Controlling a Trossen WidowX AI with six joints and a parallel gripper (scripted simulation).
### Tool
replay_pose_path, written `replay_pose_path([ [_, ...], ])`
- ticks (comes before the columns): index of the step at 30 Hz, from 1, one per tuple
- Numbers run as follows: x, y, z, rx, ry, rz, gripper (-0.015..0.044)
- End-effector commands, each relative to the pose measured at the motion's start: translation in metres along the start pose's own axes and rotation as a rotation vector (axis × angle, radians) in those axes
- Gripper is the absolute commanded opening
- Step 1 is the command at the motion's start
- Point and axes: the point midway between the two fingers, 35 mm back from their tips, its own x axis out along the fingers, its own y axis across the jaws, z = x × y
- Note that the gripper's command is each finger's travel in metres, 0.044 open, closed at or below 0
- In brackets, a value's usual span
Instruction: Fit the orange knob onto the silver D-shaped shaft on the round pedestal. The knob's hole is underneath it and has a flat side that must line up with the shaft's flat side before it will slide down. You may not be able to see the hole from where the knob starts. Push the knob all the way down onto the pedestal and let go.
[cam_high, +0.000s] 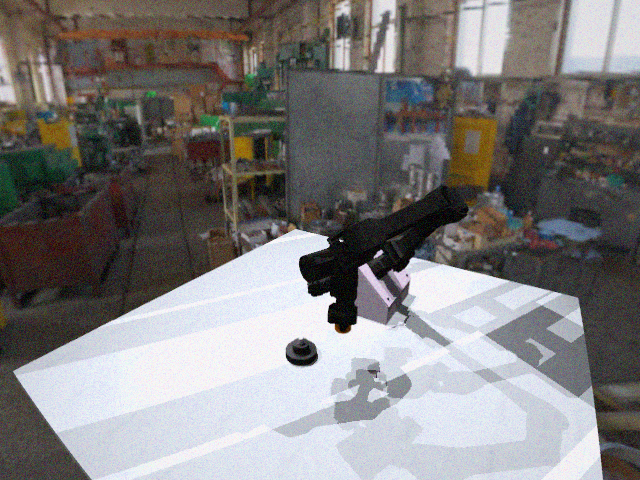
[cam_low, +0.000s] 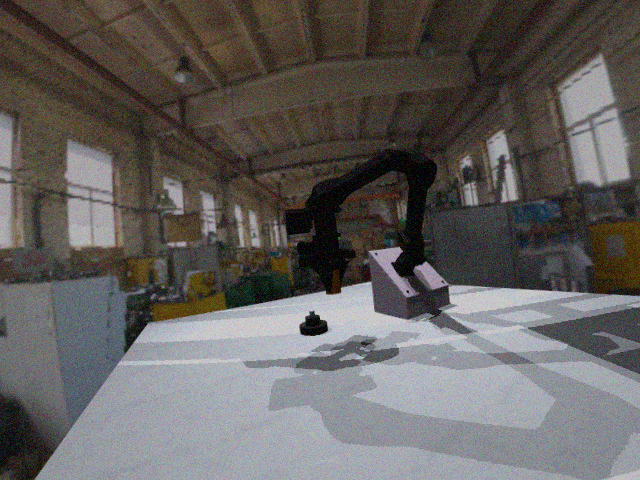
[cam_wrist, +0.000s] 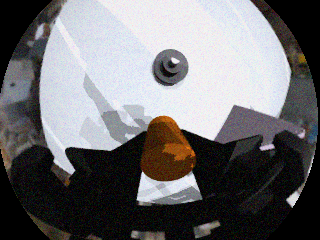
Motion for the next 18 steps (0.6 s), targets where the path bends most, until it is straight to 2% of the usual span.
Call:
replay_pose_path([
  [1,-0.001,0.001,0.014,-0.01,-0.014,0.01,0.0],
  [18,0.016,-0.013,0.064,-0.011,-0.016,0.01,0.0],
])
